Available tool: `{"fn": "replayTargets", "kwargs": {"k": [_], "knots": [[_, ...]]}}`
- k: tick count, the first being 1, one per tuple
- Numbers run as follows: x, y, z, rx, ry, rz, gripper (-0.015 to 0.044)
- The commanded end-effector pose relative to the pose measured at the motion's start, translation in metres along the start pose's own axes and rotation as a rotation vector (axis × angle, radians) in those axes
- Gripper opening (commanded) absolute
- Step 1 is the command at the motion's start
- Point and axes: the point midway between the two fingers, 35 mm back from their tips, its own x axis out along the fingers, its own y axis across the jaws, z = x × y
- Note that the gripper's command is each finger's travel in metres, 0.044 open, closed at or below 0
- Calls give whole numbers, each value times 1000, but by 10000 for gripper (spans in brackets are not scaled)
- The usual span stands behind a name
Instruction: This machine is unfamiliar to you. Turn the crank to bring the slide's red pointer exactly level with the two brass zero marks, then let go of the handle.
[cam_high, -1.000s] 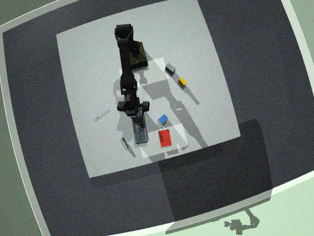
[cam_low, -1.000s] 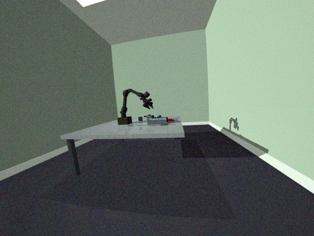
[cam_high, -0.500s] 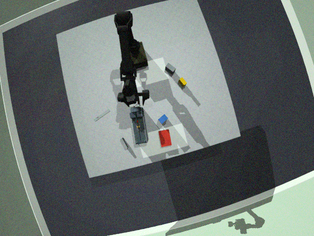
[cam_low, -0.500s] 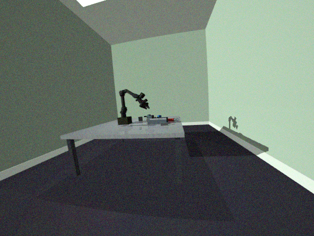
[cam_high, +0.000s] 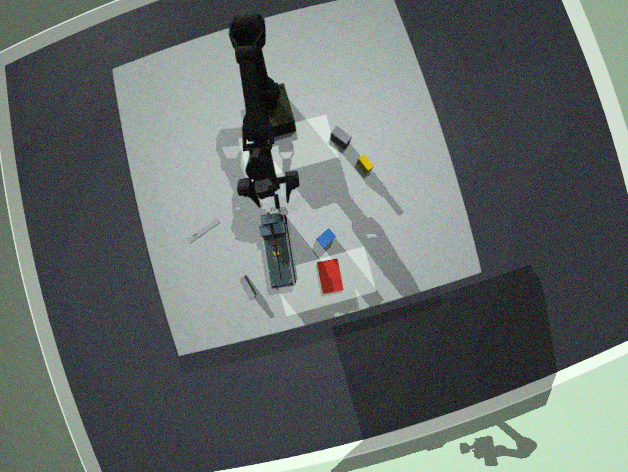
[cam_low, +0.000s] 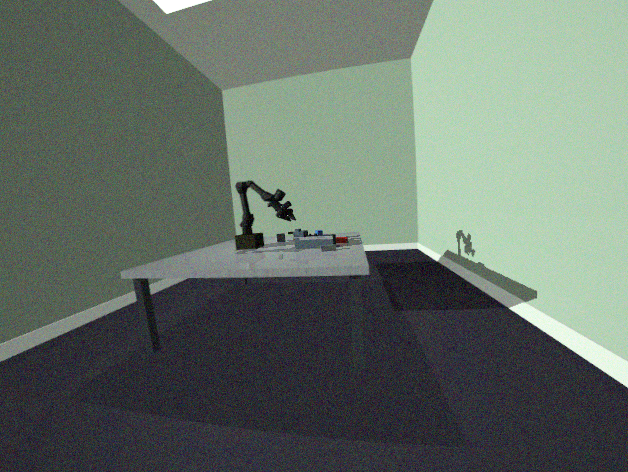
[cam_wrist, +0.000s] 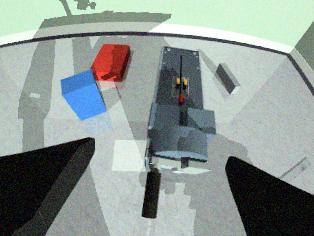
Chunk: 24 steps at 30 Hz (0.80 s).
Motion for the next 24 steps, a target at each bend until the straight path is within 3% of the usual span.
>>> {"fn": "replayTargets", "kwargs": {"k": [1, 24], "knots": [[18, 1, -23, -4, 20, 6, 440], [49, 1, -56, -4, 20, 6, 440]]}}
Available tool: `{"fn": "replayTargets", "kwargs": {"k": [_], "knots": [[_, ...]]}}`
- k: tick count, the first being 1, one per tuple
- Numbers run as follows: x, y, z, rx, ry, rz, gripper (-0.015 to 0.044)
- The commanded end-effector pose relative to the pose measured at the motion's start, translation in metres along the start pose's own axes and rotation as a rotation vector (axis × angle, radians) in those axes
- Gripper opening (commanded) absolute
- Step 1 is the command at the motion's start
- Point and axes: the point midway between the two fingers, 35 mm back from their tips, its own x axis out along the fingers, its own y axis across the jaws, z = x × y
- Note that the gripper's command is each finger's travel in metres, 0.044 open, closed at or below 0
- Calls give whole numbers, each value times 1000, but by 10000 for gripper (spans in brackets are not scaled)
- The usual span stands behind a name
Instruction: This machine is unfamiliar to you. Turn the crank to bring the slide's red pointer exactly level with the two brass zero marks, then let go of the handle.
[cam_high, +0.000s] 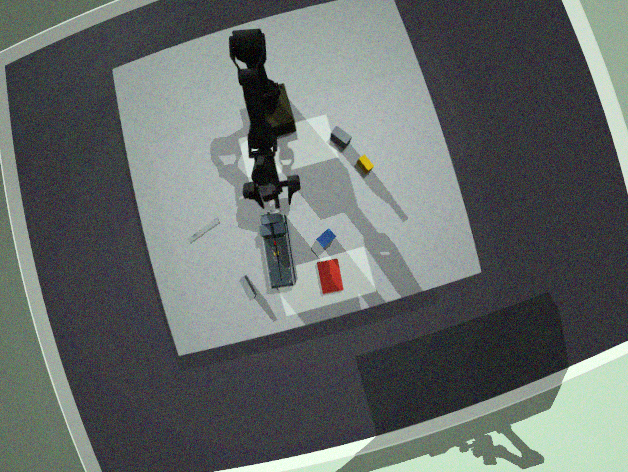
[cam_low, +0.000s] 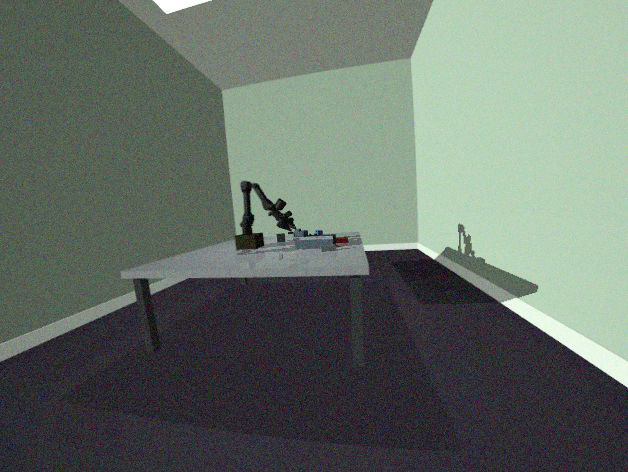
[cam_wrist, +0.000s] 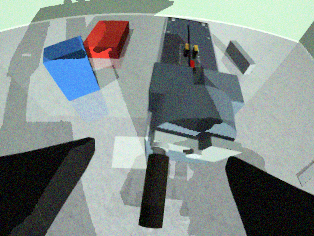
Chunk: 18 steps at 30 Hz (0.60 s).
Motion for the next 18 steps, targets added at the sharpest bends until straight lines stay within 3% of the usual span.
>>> {"fn": "replayTargets", "kwargs": {"k": [1, 18], "knots": [[6, 1, -8, -3, 8, 3, 440], [24, 1, -28, -3, 8, 3, 440]]}}
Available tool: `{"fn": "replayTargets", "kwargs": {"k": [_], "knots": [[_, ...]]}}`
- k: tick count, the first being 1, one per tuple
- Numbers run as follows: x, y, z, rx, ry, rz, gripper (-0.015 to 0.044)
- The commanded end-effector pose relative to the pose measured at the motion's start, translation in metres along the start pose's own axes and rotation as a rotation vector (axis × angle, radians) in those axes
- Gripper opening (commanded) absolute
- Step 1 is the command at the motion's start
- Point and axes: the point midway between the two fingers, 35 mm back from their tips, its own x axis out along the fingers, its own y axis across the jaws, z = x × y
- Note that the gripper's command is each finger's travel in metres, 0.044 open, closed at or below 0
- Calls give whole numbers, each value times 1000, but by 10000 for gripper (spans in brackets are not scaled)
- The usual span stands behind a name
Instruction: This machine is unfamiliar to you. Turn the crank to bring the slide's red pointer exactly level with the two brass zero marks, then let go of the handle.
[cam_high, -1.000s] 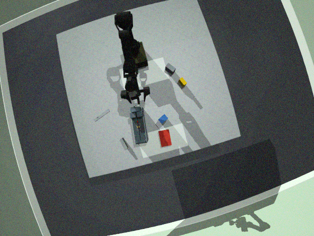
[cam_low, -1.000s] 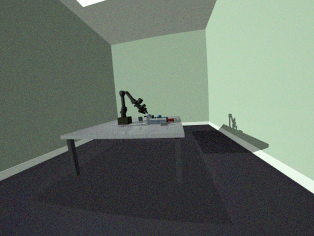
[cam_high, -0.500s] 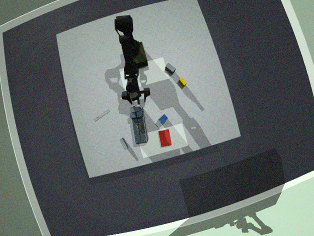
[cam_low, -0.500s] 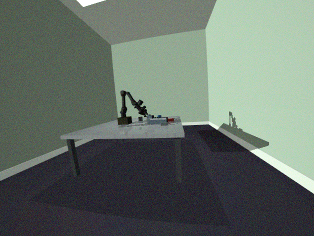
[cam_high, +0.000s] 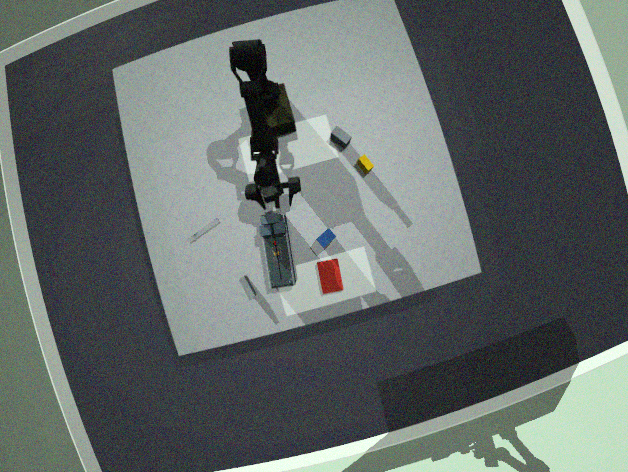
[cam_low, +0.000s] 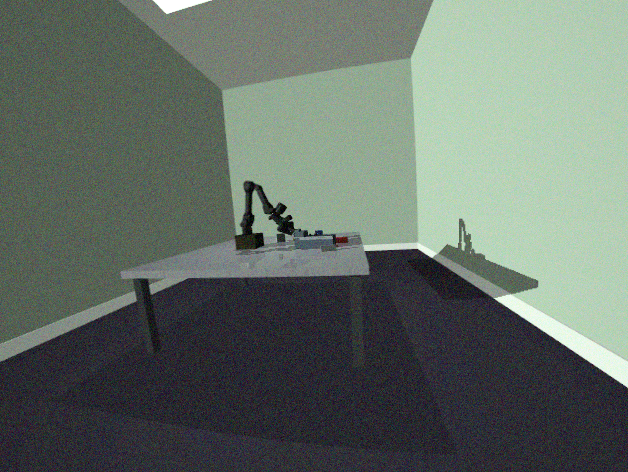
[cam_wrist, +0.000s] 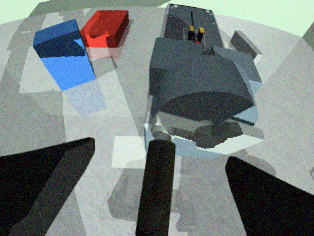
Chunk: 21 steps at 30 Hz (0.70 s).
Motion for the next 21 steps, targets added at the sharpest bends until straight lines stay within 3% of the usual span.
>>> {"fn": "replayTargets", "kwargs": {"k": [1, 6, 21], "knots": [[5, 1, -9, -2, 9, 2, 440], [8, 1, -13, -2, 9, 2, 440], [8, 1, -13, -2, 9, 2, 46]]}}
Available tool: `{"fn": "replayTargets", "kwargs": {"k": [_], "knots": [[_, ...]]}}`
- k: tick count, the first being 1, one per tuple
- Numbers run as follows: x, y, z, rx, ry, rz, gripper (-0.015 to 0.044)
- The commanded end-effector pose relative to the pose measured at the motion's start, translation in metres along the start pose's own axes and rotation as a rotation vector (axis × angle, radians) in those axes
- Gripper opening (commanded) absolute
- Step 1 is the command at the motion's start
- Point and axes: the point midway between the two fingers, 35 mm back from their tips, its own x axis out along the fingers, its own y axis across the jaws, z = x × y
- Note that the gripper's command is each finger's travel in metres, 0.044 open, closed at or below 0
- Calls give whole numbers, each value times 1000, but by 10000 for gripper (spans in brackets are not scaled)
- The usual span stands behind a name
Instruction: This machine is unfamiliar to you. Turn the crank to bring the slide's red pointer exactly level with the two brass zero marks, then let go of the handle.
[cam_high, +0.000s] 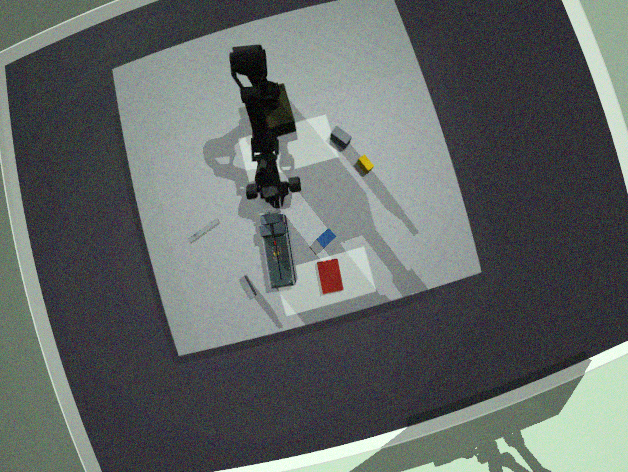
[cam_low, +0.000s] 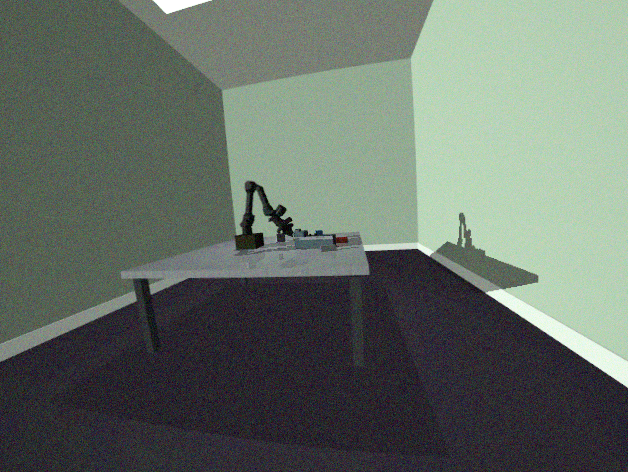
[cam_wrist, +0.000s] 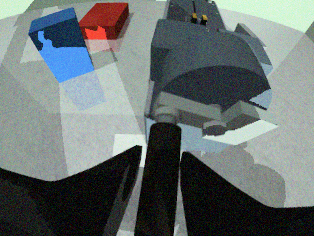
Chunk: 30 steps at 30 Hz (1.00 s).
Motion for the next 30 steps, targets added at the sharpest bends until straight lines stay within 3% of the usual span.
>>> {"fn": "replayTargets", "kwargs": {"k": [1, 2, 30], "knots": [[0, 0, 0, -2, -1, 2, 20], [0, 0, 0, -2, -1, 2, 0], [-13, -9, 13, -3, -1, 1, 0]]}}
